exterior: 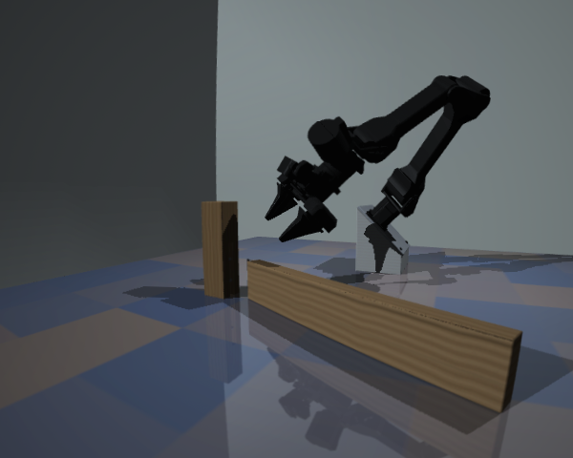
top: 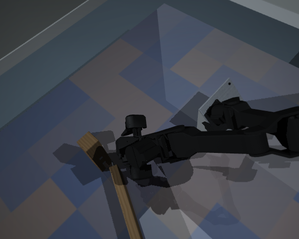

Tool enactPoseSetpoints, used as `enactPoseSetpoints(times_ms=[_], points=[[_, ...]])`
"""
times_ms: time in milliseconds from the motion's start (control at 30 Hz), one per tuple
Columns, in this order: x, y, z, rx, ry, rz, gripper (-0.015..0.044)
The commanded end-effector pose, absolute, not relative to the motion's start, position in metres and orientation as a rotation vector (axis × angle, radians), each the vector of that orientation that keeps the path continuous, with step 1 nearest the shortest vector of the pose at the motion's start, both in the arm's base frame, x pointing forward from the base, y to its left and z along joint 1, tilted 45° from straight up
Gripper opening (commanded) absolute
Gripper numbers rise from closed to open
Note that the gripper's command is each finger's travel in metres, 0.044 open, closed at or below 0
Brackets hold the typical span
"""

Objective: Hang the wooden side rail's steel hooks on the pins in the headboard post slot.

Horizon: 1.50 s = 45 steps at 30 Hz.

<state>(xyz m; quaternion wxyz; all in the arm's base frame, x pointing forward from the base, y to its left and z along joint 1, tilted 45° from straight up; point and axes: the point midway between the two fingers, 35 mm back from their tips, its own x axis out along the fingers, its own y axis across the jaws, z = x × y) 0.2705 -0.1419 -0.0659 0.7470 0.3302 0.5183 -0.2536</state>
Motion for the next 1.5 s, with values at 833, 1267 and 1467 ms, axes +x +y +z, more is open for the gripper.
enactPoseSetpoints(times_ms=[833, 1267, 1467], points=[[0.273, -0.141, -0.055, 1.040, 0.979, -0.868, 0.0440], [0.312, -0.143, -0.057, 0.555, 1.356, -0.214, 0.0440], [0.332, -0.144, -0.051, 0.291, 1.392, 0.256, 0.0440]])
